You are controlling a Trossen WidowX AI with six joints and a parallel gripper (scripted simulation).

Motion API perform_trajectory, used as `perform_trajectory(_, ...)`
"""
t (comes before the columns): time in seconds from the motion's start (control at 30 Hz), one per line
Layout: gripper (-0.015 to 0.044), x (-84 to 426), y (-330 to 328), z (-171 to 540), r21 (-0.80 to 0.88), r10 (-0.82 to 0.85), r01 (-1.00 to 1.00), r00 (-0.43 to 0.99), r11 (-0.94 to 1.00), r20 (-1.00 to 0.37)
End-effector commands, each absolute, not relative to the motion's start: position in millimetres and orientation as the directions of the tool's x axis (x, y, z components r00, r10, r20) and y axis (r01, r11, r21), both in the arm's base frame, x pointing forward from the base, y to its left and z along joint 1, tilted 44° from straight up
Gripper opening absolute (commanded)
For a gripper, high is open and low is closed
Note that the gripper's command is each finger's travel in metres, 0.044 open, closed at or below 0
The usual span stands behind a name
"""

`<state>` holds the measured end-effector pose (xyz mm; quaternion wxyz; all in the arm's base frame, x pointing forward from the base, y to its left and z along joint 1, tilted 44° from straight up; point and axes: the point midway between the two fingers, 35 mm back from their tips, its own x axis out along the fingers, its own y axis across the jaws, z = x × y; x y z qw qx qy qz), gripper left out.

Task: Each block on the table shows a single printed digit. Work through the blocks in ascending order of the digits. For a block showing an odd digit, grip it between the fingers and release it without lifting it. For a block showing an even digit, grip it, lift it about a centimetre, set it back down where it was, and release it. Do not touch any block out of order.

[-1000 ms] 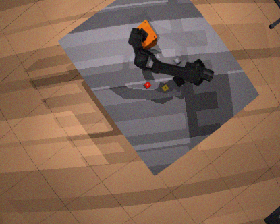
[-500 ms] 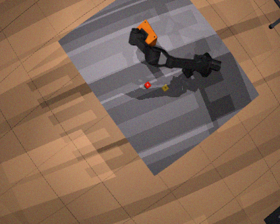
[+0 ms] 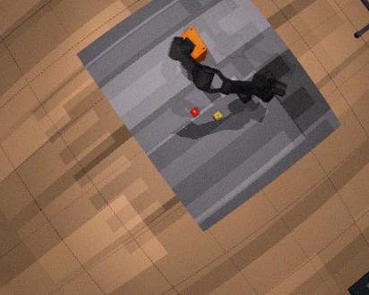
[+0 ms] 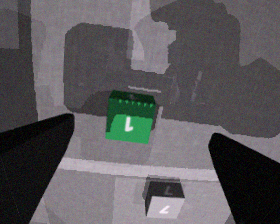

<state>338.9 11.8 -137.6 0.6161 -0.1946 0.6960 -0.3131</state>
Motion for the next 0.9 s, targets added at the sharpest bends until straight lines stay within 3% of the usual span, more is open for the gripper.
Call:
perform_trajectory(0.0, 0.0400, 335, 4, -145, -0.680, -0.660, 0.109, -0.173, 0.725, -0.731)
perform_trajectory(0.53, 0.0400, 331, -11, -160, -0.681, -0.661, 0.109, -0.173, 0.724, -0.730)
perform_trajectory(0.87, 0.0137, 331, -11, -160, -0.681, -0.661, 0.109, -0.173, 0.724, -0.730)
